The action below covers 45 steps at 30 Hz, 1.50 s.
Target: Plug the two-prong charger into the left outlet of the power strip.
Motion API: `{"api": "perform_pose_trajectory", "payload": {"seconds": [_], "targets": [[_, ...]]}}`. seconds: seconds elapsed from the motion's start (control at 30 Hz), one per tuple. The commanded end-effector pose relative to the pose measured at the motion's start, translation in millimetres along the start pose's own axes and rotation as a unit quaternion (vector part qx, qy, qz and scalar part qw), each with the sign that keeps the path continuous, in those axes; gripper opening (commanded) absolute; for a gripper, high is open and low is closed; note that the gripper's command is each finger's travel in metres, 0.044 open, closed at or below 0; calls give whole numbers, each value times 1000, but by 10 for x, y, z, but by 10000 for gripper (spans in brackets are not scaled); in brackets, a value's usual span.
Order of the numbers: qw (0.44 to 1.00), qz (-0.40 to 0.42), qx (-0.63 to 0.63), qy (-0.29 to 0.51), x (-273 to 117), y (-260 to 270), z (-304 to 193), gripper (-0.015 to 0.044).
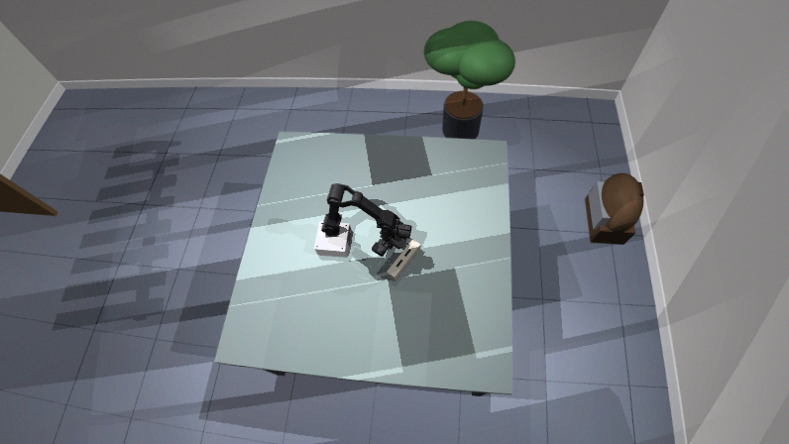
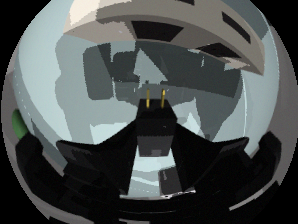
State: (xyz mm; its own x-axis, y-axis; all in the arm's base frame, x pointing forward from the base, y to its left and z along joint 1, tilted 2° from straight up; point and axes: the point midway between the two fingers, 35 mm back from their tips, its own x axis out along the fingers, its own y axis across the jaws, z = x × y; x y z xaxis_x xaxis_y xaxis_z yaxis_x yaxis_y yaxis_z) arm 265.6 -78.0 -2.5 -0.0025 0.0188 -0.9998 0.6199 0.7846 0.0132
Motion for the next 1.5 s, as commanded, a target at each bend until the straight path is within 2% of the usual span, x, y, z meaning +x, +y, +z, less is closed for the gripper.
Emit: {"api": "perform_pose_trajectory", "payload": {"seconds": [0.0,0.87,1.47], "targets": [[1000,3,6,-1,-7,14,62,0],[999,5,33,-2,36,39,379,0],[999,5,33,-2,38,47,389,0]]}}
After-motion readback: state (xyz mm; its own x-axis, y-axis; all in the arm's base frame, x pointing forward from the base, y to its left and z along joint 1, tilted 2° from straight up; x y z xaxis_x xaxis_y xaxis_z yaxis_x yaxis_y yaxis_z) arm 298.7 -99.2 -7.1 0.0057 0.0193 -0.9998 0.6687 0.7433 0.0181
